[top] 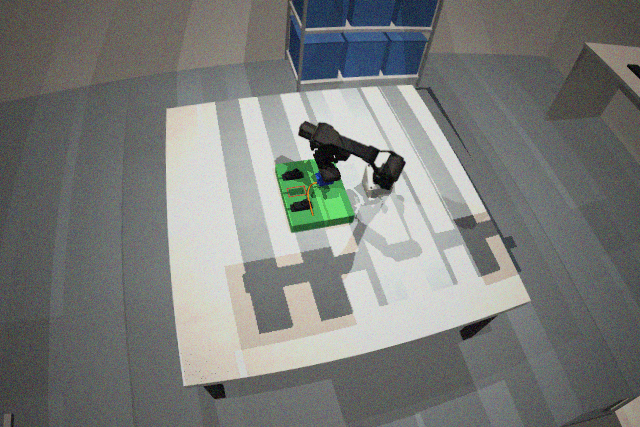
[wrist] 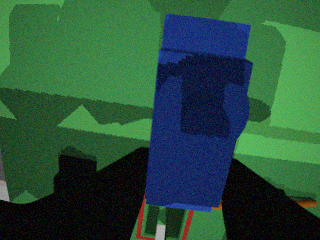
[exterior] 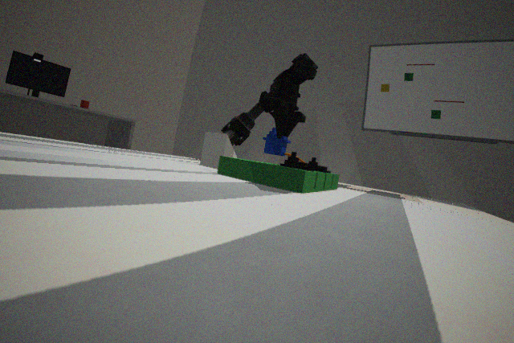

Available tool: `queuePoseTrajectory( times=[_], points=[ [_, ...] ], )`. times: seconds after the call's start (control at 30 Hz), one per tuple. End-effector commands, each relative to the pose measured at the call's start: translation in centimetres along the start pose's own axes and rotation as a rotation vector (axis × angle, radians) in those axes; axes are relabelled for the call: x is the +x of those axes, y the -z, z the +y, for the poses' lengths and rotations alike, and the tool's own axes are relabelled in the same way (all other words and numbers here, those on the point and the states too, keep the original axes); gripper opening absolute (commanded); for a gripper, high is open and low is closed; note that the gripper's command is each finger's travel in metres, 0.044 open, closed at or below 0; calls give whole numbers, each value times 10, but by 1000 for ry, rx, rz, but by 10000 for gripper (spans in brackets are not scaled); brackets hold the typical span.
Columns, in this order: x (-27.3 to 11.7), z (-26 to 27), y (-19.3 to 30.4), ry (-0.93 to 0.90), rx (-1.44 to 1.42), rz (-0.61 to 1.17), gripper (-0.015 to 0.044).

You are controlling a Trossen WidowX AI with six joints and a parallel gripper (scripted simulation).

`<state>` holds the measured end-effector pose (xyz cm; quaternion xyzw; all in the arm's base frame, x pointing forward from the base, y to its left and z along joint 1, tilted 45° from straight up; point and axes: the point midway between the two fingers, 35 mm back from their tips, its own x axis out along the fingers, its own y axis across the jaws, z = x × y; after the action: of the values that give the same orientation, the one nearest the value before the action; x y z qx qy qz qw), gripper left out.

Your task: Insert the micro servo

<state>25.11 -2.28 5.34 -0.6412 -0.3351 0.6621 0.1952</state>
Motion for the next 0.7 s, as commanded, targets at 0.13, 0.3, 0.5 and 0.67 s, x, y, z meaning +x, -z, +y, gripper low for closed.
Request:
queuePoseTrajectory(
  times=[0.13, 0.3, 0.5, 0.67],
  points=[
    [-1, 0, 6, 1, 32, 3, 0],
    [-1, 0, 26, 1, 31, 4, 0],
    [-1, 1, 49, 1, 30, 5, 0],
    [-2, 1, 69, 1, 29, 6, 0]
  ],
)
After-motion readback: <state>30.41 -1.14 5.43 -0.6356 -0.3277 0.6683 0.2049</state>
